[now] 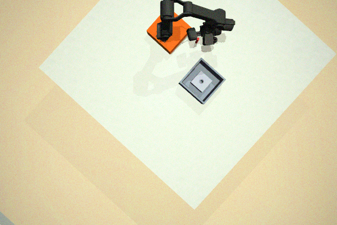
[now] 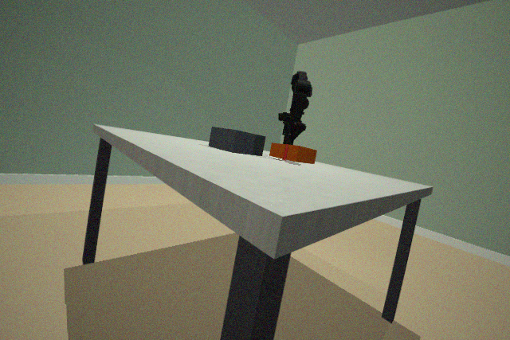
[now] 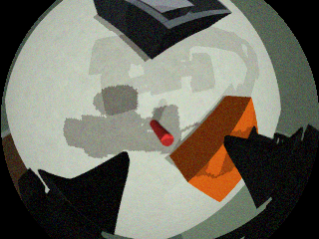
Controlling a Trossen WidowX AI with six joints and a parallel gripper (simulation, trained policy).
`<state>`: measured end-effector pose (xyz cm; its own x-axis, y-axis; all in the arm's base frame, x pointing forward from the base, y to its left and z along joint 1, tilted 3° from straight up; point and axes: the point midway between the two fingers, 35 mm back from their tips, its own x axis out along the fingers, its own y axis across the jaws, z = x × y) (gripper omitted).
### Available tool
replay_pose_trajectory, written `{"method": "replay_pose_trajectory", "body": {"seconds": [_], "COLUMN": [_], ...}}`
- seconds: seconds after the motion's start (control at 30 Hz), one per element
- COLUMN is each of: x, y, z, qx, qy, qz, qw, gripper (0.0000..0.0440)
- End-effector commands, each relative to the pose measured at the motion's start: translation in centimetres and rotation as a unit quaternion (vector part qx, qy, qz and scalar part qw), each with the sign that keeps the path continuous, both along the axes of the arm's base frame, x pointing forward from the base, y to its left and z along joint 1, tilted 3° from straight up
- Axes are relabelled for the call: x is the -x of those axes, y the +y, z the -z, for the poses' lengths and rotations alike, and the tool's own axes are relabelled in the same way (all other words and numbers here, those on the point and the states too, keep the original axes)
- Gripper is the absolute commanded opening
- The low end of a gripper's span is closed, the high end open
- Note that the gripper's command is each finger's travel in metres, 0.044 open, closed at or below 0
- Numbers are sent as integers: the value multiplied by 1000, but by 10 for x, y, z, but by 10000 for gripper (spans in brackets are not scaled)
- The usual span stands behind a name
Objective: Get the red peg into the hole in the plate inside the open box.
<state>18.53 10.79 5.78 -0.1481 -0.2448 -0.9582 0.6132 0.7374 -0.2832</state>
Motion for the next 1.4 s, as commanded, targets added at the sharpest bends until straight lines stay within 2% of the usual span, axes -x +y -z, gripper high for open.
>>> {"method": "replay_pose_trajectory", "body": {"seconds": [0.0, 0.37, 0.47, 0.53, 0.77, 1.03, 1.37], "x": [2, 1, 1, 3, 9, 15, -9], "y": [0, -3, -5, -6, -11, -14, -21], "z": [14, 60, 70, 76, 94, 99, 65], "qx": [-1, -2, -2, -1, 6, 20, 39], "qy": [2, -18, -20, -19, -6, 18, -20], "qz": [8, 16, 15, 15, 18, 16, 4], "qw": [1000, 1000, 1000, 1000, 1000, 1000, 999], "gripper": [440, 440, 426, 390, 207, 6, 0]}}
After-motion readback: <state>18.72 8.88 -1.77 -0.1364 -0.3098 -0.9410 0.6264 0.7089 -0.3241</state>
